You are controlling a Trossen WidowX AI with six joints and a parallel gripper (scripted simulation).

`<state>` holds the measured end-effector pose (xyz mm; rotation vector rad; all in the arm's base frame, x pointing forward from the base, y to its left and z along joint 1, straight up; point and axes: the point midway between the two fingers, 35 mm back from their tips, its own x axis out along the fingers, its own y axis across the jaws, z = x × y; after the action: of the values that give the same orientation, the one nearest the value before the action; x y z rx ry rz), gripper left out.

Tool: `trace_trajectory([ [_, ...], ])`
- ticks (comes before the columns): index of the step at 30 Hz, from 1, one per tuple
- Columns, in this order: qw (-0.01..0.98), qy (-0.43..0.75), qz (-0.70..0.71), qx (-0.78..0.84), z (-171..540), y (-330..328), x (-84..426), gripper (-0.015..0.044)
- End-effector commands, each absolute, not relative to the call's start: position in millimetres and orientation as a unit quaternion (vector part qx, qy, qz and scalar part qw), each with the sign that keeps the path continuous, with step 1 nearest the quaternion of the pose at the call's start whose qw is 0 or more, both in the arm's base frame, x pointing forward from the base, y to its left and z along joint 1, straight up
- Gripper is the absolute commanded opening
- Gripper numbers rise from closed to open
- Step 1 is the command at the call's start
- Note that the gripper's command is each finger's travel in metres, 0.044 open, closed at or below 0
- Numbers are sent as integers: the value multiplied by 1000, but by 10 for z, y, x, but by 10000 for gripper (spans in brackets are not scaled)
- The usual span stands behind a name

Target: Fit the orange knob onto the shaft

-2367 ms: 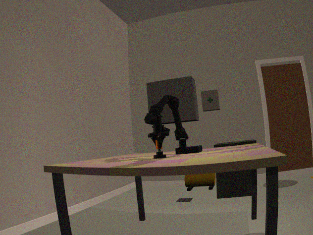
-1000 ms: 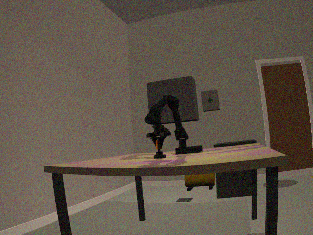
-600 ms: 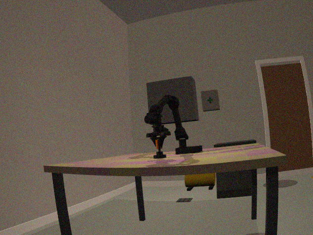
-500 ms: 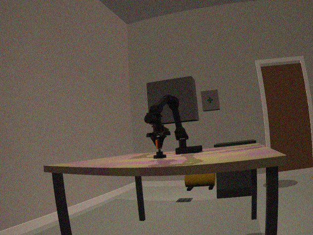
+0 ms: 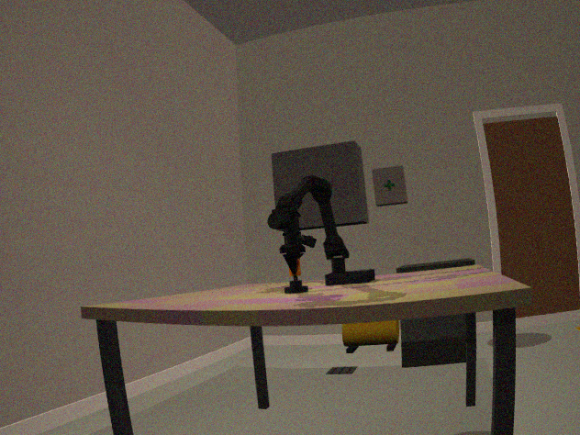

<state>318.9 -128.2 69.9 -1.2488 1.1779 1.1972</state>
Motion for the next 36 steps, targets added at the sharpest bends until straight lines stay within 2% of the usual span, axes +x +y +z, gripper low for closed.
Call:
trace_trajectory([
  [1,561,545,430,-452,700,-1292,3194,0],
  [12,689,666,194,-209,721,-1295,3203,0],
  [23,718,692,-57,52,710,-1280,3178,0],
  [36,716,689,-81,77,714,-1292,3207,0],
])
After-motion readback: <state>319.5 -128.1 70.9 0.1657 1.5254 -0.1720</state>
